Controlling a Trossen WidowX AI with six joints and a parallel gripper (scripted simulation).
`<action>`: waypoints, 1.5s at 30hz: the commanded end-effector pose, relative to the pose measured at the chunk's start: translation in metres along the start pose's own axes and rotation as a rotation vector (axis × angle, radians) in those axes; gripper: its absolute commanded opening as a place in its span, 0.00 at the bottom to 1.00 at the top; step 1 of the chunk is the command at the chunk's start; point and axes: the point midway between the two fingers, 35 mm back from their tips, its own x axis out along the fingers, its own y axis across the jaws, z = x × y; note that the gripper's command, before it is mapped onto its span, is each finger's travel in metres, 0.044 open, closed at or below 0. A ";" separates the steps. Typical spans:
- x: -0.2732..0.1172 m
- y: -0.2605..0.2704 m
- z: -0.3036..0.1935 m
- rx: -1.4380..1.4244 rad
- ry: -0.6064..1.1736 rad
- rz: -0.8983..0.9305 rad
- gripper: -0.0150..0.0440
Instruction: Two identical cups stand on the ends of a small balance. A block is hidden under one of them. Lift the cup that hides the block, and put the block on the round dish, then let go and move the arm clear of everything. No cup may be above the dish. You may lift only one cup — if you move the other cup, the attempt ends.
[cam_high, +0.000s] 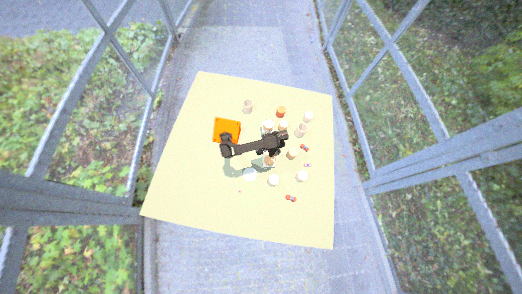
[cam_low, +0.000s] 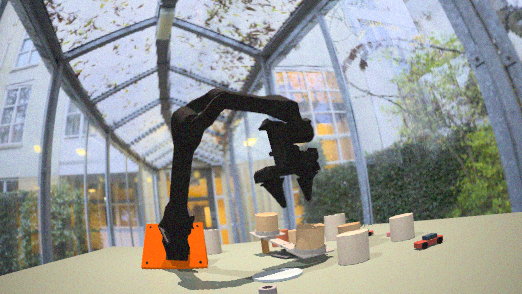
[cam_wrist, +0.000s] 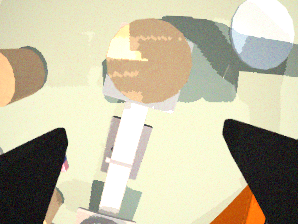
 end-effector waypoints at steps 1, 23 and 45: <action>0.013 0.001 0.014 0.132 0.031 -0.049 1.00; 0.047 -0.001 0.029 0.301 0.059 -0.116 1.00; 0.082 -0.003 0.027 0.302 0.059 -0.116 1.00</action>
